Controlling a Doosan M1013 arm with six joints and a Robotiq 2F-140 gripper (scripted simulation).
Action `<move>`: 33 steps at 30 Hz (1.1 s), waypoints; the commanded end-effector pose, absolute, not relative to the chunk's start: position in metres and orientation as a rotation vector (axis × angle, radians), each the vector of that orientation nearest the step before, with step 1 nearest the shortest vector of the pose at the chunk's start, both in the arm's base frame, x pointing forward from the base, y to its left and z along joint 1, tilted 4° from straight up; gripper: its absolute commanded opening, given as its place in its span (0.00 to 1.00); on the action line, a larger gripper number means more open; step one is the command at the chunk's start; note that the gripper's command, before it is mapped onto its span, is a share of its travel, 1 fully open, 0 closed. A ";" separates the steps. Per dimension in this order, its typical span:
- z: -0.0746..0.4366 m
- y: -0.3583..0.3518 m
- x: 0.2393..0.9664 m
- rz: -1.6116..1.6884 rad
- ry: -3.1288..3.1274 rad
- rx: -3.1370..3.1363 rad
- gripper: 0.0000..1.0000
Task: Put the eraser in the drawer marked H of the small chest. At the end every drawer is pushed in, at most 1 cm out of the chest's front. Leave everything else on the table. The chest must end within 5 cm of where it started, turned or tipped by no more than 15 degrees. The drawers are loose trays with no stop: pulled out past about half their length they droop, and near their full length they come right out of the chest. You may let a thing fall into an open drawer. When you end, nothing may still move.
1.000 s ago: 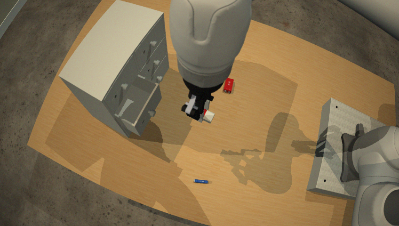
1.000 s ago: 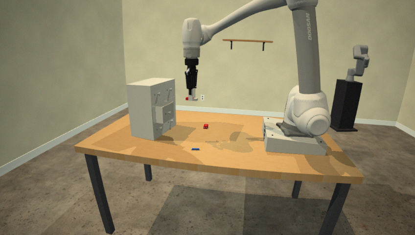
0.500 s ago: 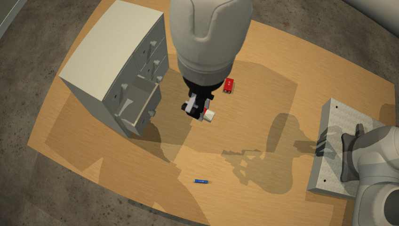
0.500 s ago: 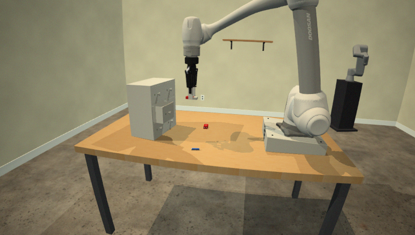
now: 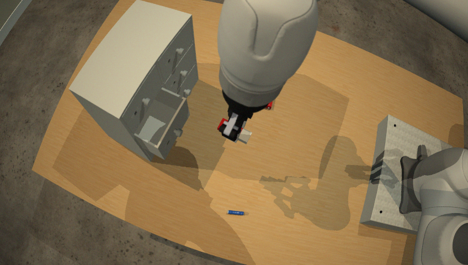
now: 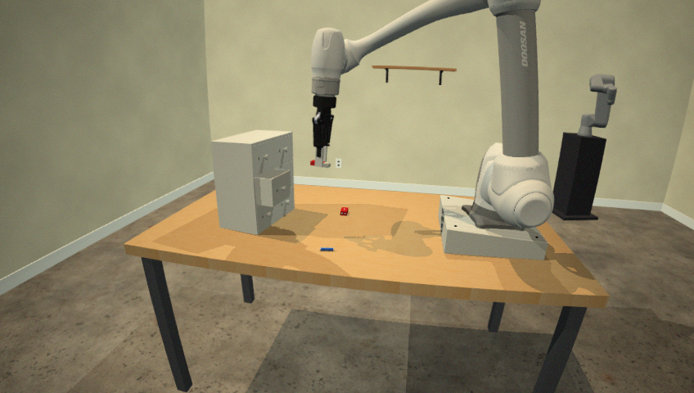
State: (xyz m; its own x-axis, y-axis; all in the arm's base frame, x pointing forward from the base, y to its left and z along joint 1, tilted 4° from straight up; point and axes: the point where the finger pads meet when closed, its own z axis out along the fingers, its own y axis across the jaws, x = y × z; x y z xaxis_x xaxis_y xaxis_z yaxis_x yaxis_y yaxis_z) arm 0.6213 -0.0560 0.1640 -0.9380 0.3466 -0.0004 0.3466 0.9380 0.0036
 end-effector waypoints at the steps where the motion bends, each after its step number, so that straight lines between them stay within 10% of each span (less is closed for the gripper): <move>1: 0.163 -0.056 0.620 -0.006 3.053 0.546 0.11; 33: 0.155 -0.051 0.607 -0.150 2.435 0.438 0.11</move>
State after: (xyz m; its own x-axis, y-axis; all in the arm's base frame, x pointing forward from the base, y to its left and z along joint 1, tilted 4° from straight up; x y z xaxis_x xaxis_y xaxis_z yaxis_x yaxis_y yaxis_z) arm 0.6079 -0.0500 0.1556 -0.7613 0.2787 -0.5854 0.3279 0.9444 0.0232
